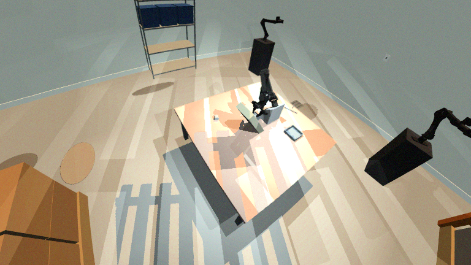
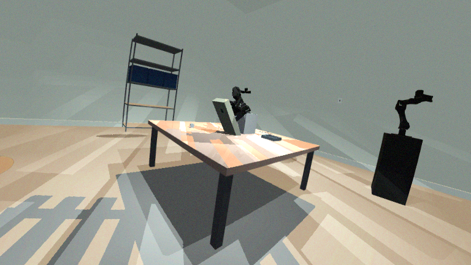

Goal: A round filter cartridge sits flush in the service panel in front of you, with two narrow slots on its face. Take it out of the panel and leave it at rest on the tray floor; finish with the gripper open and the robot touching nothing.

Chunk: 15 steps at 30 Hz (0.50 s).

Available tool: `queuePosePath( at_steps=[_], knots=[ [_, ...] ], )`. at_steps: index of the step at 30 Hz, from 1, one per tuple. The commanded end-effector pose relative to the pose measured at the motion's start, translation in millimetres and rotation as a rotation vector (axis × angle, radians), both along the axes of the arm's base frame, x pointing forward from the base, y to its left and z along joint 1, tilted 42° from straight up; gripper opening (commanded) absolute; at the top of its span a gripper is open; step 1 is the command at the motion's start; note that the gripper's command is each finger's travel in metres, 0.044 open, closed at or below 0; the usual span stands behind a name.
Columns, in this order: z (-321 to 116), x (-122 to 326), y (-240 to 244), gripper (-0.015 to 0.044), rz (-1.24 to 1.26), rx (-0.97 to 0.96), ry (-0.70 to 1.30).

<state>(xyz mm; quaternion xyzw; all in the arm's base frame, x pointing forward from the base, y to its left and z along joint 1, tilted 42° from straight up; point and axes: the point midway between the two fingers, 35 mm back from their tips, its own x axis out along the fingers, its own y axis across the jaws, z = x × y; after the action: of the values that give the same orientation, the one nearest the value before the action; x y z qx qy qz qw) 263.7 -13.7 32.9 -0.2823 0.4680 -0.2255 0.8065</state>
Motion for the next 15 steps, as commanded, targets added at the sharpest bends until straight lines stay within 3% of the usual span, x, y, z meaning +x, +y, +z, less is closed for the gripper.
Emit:
queuePosePath(
  at_steps=[1,15],
  knots=[
    [0.2,0.1,0.2,0.0272,0.000,0.000,-0.001],
    [0.2,0.1,0.2,0.0179,0.000,0.000,-0.001]
  ],
)
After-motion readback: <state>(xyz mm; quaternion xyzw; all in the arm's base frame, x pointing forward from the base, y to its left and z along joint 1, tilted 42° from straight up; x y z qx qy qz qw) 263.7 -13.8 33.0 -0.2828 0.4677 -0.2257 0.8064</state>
